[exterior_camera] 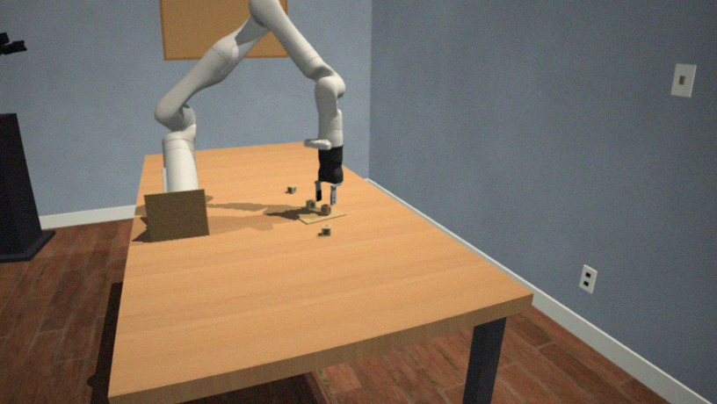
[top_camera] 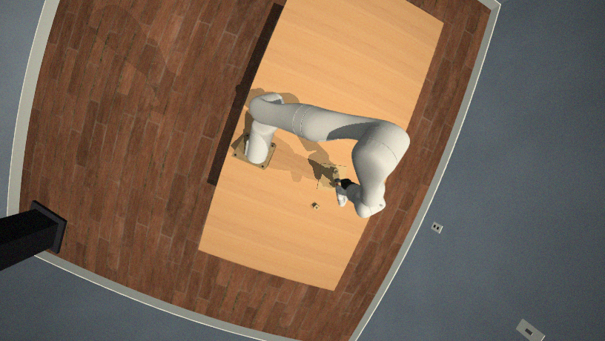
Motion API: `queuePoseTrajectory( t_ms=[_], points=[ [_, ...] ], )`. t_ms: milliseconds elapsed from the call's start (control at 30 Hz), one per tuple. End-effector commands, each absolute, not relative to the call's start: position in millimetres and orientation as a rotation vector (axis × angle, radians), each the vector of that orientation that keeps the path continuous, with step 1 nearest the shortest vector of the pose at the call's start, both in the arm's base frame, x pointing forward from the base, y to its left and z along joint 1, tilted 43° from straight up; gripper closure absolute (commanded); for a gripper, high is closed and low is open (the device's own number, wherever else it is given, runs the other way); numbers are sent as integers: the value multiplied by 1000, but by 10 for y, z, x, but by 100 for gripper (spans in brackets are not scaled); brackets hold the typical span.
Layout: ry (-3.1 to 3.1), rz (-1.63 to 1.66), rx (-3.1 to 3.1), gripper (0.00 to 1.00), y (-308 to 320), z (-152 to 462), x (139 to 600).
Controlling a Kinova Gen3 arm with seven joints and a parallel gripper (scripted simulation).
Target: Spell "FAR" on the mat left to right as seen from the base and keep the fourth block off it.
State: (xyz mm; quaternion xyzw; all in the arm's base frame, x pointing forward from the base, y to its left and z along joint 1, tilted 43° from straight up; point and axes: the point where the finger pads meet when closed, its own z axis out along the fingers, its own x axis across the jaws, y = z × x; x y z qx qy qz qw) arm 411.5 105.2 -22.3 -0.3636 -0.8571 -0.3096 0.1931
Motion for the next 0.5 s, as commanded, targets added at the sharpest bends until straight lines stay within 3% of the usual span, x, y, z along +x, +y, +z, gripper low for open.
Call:
queuePoseTrajectory(
  t_ms=[0,467],
  points=[
    [-2406,-872,-1024,0,1067,-214,4143],
    [-2408,-873,-1026,0,1079,-233,4149]
  ],
)
